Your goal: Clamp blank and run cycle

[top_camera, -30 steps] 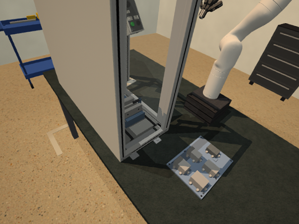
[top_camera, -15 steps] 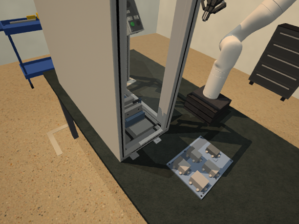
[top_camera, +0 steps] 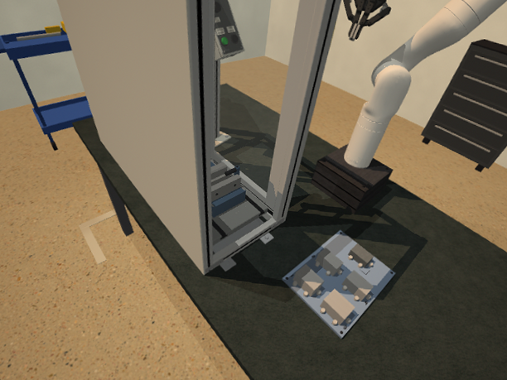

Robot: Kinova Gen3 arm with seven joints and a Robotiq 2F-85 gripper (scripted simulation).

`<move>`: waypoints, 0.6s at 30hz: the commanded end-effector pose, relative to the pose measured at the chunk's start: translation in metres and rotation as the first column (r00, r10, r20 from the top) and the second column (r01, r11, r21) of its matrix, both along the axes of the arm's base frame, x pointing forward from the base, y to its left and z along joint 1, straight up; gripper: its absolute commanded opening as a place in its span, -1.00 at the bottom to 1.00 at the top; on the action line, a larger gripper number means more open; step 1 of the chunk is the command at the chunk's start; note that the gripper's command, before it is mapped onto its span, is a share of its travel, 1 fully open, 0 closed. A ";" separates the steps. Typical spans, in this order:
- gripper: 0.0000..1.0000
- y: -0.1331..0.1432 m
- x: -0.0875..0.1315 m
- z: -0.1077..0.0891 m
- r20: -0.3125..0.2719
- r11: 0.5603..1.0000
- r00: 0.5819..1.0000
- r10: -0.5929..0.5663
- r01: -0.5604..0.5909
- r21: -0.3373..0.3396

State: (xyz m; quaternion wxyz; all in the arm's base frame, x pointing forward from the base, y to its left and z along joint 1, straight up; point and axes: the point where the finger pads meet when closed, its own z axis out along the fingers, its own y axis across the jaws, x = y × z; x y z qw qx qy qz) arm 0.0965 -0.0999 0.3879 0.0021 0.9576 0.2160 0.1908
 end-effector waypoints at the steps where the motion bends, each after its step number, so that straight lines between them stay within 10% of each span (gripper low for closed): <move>1: -0.80 0.036 0.024 -0.002 -0.098 0.985 0.981 0.164 -0.169 -0.045; 13: -0.80 0.036 0.024 -0.002 -0.098 0.985 0.981 0.164 -0.169 -0.045; 18: -0.80 0.079 0.050 -0.004 -0.216 0.929 0.916 0.339 -0.362 -0.073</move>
